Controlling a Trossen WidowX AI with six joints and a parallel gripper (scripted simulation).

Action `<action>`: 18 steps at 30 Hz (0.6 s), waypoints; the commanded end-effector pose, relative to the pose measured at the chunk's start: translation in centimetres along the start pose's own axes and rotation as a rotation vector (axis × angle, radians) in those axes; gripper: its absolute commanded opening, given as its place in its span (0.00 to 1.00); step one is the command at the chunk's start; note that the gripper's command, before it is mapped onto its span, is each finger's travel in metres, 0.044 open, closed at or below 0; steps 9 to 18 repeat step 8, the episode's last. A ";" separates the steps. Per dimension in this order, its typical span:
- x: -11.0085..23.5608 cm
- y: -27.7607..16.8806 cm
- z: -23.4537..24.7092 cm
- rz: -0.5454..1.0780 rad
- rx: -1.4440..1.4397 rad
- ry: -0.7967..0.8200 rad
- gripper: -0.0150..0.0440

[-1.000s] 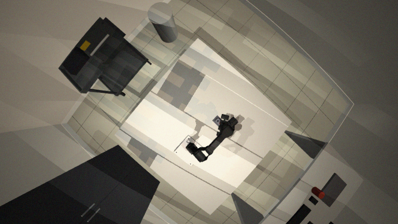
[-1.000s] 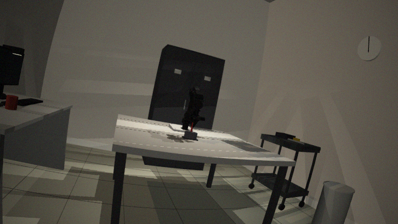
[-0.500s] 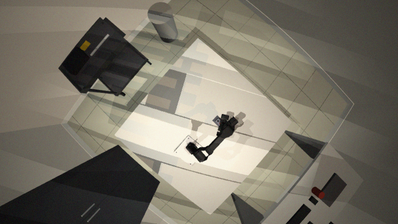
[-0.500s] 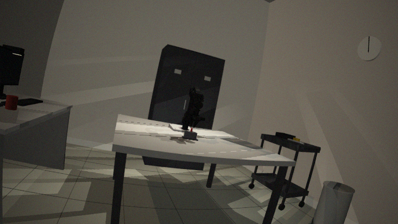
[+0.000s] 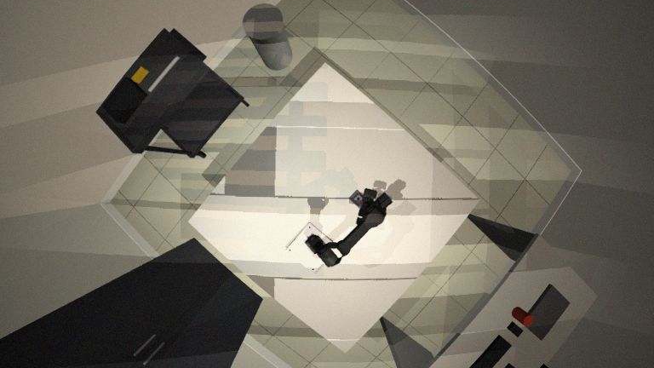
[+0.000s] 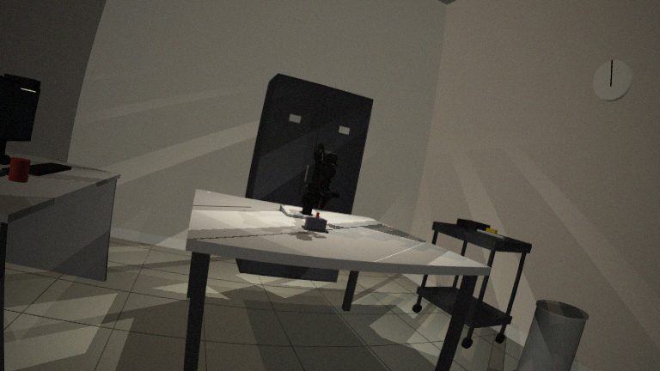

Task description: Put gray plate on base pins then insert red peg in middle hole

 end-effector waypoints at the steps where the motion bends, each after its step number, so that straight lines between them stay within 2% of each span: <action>1: 0.4 0.0 0.0 0.002 0.003 0.007 0.51; 18: 0.8 0.1 -0.3 0.002 0.003 0.007 0.51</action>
Point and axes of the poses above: the point midway between the two fingers, 35 mm back from their tips, its own x axis back along the fingers, its own z axis across the jaws, y = z × x, the point moved 5 cm from there along x, back along the fingers, and after that the axes turned 1 degree about x, right-handed, at the moved point
